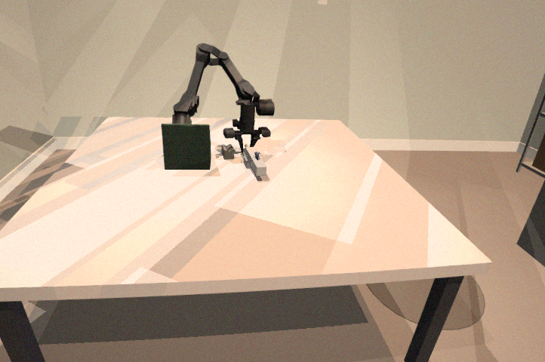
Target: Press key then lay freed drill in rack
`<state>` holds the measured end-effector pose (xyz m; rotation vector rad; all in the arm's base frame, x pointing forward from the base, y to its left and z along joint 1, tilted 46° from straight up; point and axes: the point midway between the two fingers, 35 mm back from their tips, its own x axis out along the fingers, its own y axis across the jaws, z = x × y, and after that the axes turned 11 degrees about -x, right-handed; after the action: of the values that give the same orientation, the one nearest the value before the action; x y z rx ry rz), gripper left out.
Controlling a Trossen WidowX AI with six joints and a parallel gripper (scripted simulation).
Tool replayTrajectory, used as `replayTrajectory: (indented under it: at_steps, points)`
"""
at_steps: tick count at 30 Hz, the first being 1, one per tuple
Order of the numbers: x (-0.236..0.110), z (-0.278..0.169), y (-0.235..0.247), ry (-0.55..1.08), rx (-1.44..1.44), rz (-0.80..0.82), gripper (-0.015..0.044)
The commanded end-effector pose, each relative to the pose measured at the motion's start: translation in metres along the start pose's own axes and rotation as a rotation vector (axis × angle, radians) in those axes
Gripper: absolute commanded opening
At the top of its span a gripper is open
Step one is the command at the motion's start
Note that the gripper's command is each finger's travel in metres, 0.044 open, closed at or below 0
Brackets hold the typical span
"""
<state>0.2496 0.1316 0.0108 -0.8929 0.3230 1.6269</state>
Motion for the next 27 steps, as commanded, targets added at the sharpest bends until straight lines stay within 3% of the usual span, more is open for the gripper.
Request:
replayTrajectory:
  at_steps: [1, 9, 27]
  points:
    - [0.000, 0.000, 0.000, 0.001, -0.005, 0.000, 0.0236]
    - [0.002, -0.004, 0.001, -0.001, 0.000, -0.001, 0.0440]
    - [0.006, -0.016, 0.003, 0.000, 0.000, -0.001, 0.0440]
